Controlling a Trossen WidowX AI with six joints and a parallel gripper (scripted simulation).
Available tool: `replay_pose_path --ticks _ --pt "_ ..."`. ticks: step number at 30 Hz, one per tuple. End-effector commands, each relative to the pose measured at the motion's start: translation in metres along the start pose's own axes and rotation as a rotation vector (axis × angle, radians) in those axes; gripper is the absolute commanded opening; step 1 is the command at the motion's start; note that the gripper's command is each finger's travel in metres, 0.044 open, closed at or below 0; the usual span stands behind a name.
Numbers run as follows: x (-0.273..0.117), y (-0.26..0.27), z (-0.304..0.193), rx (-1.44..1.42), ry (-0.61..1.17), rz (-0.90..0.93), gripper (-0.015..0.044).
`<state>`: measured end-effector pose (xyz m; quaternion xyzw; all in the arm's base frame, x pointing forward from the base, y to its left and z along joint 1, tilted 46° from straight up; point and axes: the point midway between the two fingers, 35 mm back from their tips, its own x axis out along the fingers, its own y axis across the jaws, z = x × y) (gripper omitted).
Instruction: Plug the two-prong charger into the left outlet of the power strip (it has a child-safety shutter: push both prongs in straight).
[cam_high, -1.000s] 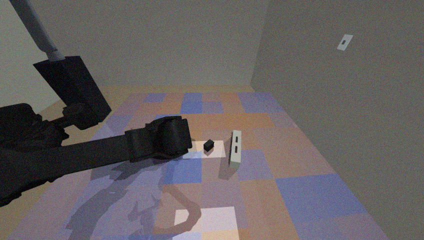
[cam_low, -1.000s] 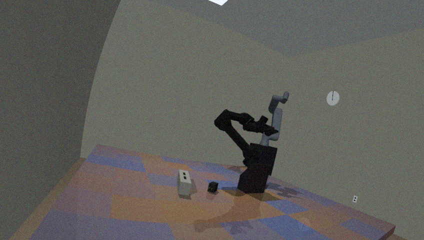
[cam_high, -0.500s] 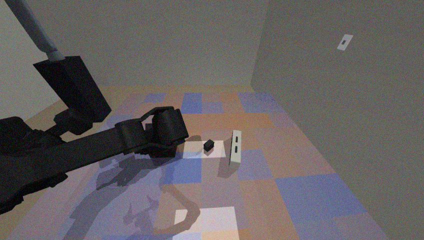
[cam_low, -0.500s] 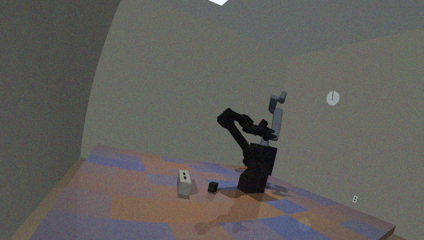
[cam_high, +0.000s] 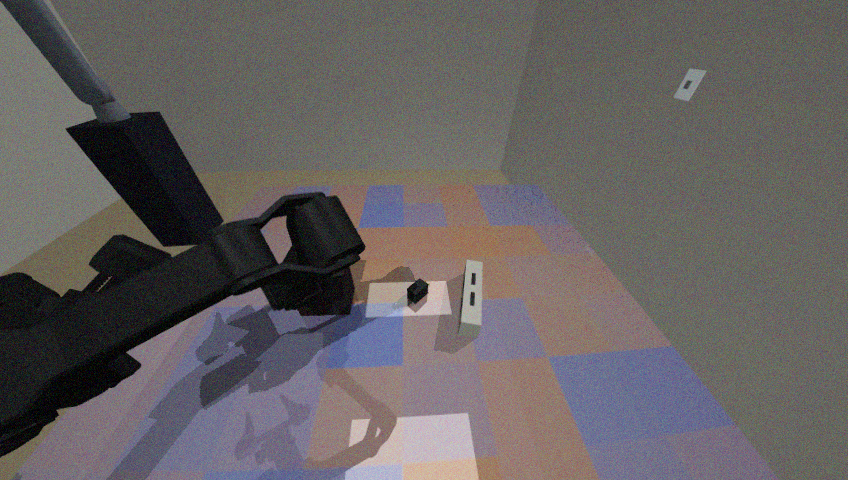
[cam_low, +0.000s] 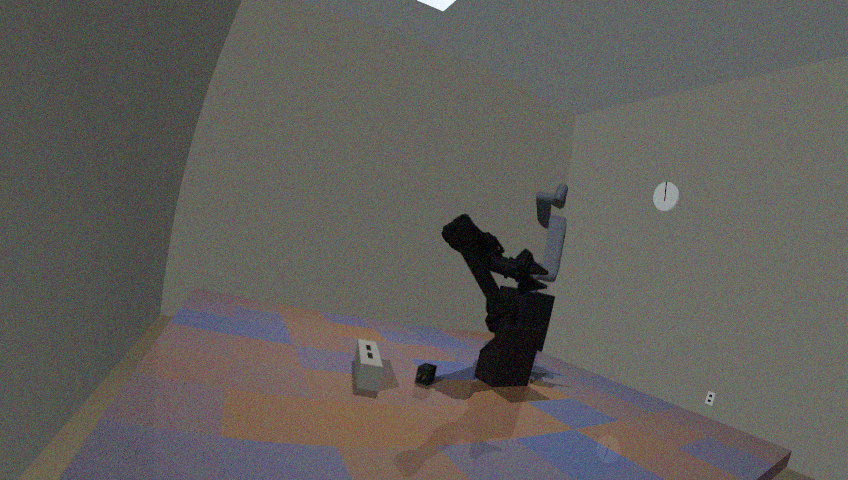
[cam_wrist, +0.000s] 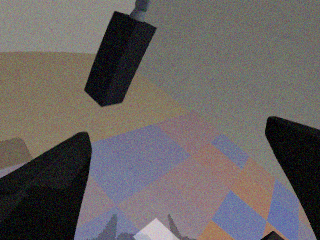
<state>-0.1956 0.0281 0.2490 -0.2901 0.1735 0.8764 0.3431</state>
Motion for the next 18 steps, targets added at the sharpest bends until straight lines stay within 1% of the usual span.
replay_pose_path --ticks 1,18 --pt "-0.002 0.011 -0.008 -0.070 0.017 0.040 0.0440" --pt "-0.017 0.047 -0.037 -0.319 0.058 0.207 0.0440"
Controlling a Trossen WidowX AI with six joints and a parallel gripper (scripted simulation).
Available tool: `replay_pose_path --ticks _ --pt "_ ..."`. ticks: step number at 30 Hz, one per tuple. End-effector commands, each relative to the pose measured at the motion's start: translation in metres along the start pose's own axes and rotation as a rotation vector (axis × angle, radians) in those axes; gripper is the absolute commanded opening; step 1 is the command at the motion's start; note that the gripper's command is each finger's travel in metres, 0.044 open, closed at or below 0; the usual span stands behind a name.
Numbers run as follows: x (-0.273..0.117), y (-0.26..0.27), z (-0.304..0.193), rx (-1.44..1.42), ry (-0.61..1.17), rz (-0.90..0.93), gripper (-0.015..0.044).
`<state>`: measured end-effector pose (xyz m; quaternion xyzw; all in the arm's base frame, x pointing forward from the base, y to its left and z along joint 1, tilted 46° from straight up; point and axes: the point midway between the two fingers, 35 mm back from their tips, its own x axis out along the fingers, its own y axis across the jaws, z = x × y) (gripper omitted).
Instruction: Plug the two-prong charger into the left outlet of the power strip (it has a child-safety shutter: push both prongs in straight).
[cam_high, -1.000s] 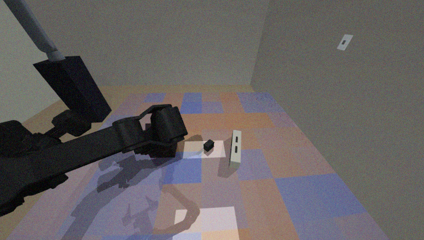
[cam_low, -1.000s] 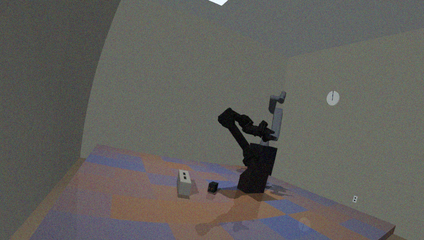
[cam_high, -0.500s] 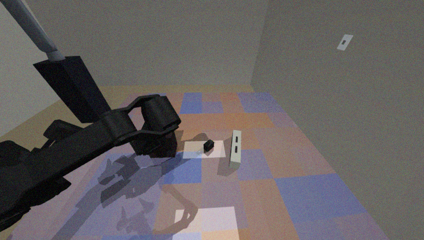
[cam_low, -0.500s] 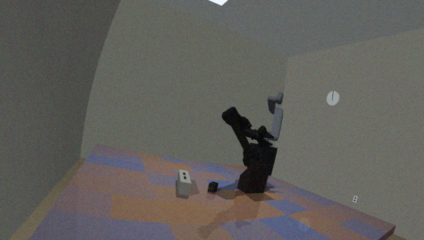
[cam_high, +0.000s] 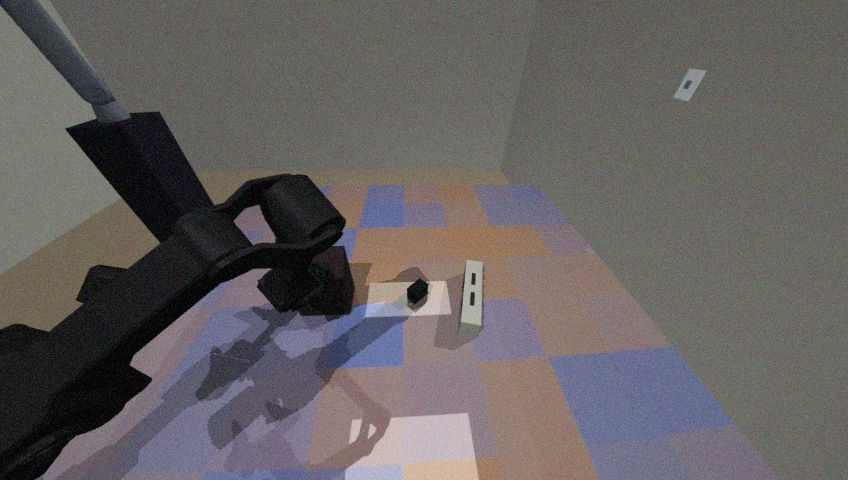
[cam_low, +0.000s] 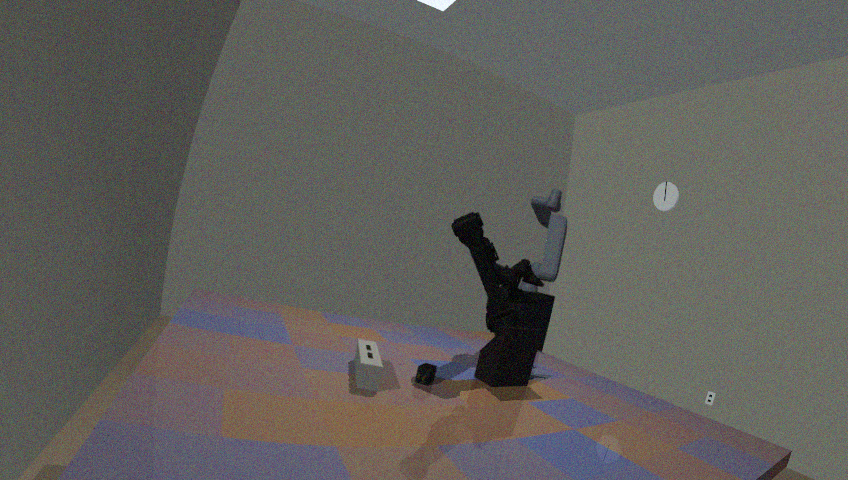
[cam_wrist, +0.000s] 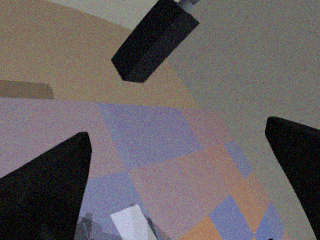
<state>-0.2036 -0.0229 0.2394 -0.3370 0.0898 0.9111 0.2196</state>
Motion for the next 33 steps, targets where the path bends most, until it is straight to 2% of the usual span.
replay_pose_path --ticks 1,33 --pt "-0.002 0.011 -0.007 -0.070 0.013 0.040 0.0440" --pt "-0.037 0.081 -0.063 -0.552 0.039 0.352 0.0440"
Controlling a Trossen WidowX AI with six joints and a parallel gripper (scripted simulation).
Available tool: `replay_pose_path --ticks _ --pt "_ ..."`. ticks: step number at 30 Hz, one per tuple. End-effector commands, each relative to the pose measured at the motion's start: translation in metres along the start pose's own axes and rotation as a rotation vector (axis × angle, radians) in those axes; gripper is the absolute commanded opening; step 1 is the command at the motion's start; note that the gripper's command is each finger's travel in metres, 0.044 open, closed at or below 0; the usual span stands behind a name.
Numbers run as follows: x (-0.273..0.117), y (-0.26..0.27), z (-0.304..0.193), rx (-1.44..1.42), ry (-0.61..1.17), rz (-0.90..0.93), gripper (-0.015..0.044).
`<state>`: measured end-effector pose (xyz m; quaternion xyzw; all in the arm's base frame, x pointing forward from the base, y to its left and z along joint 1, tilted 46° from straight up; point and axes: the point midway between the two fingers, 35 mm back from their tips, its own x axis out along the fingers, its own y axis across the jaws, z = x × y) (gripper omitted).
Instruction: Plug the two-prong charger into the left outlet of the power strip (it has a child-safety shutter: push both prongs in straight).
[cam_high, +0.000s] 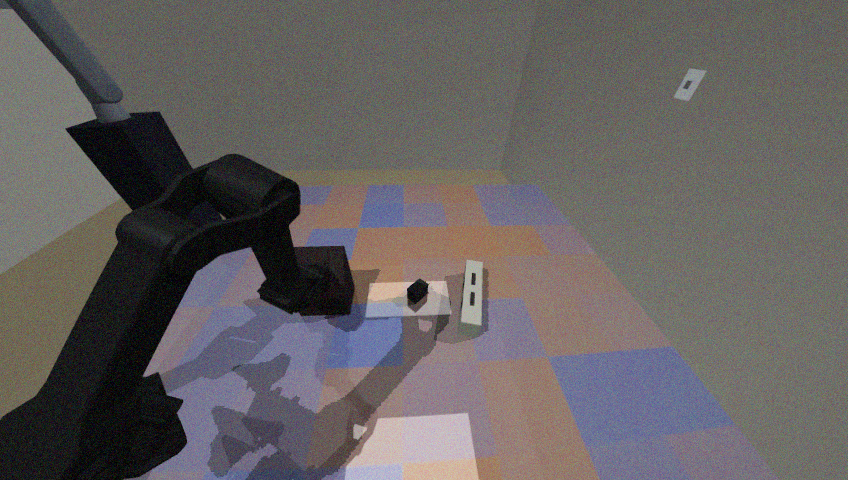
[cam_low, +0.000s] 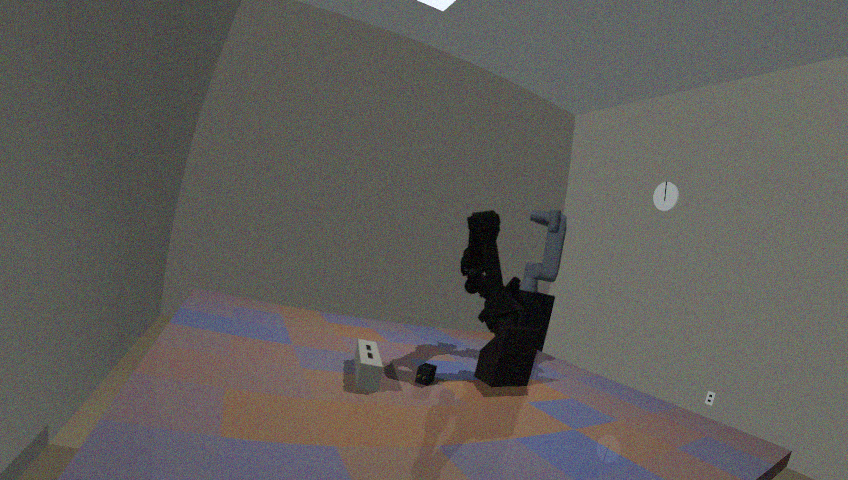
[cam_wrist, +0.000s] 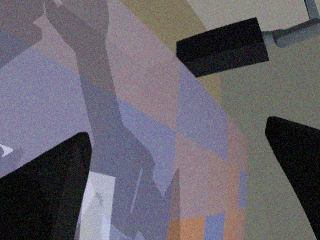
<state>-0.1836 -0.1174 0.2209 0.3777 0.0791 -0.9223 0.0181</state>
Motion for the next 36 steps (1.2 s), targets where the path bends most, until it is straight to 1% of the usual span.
replay_pose_path --ticks 1,16,36 --pt "-0.002 0.013 -0.005 -0.072 0.005 0.040 0.0440" --pt "-0.015 0.054 -0.023 -0.305 -0.003 0.179 0.0440" --pt "-0.045 0.102 -0.047 -0.530 -0.066 0.329 0.0440"
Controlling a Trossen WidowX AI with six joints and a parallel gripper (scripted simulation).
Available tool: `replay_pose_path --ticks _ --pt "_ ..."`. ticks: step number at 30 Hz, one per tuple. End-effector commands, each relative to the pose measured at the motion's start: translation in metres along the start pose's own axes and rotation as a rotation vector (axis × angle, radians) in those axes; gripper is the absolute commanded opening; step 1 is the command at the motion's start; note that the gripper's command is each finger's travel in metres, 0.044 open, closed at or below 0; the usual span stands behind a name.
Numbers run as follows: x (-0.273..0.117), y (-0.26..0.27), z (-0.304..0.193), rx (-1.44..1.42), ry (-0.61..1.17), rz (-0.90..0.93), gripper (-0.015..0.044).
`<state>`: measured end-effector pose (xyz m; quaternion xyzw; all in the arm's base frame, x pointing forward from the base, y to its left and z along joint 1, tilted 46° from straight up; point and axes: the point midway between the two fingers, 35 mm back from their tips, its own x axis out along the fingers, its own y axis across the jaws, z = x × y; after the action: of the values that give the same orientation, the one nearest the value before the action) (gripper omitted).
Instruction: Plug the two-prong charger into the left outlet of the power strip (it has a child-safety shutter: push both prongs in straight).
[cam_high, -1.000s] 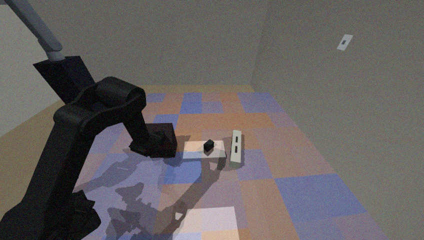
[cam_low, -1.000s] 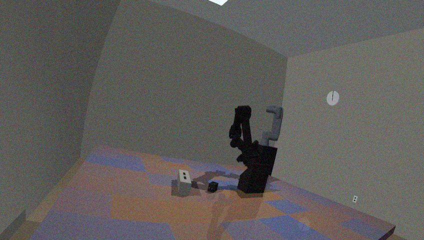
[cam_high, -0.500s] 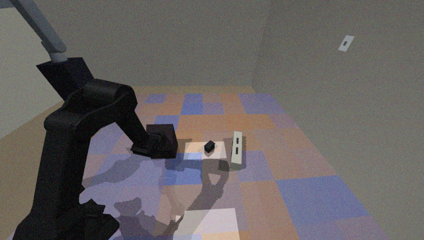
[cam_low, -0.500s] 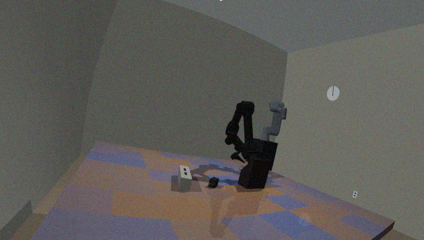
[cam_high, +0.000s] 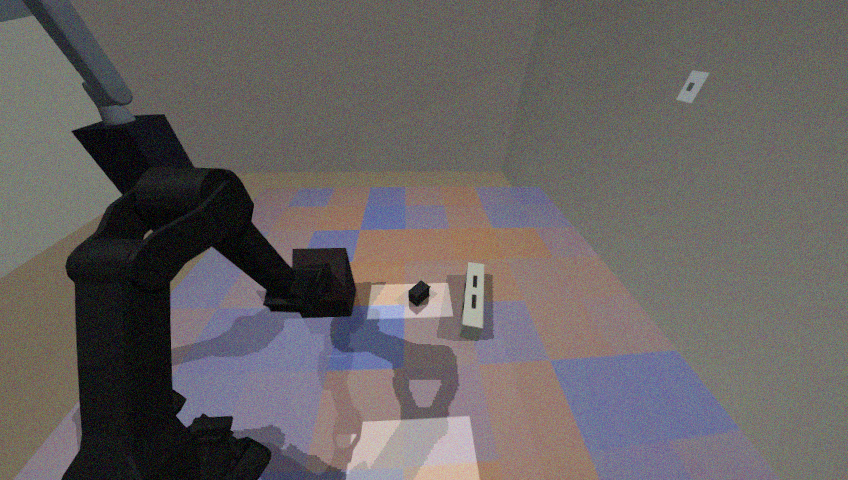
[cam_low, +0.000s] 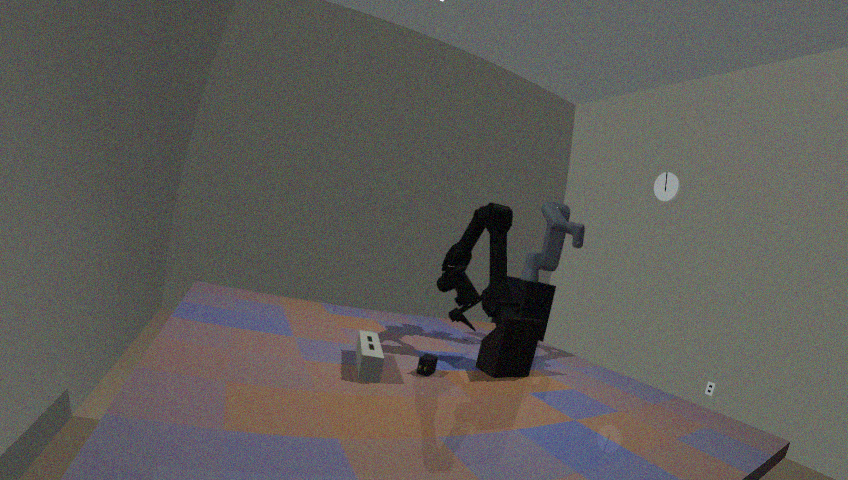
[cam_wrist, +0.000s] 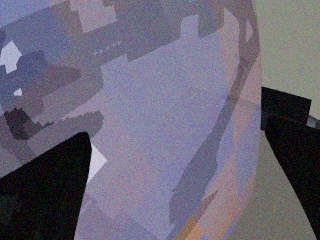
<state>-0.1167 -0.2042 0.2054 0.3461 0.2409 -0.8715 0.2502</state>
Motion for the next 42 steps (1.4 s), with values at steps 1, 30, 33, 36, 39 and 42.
replay_pose_path --ticks 1,30,33,36,39,42 --pt "-0.004 0.013 0.001 -0.054 -0.015 0.030 0.0440" --pt "-0.046 0.110 -0.024 -0.387 -0.064 0.305 0.0440" --pt "-0.050 0.117 -0.029 -0.434 -0.069 0.323 0.0440" --pt "-0.055 0.124 -0.036 -0.481 -0.074 0.342 0.0440" --pt "-0.060 0.131 -0.042 -0.529 -0.080 0.360 0.0440" --pt "-0.063 0.138 -0.050 -0.580 -0.082 0.375 0.0440"
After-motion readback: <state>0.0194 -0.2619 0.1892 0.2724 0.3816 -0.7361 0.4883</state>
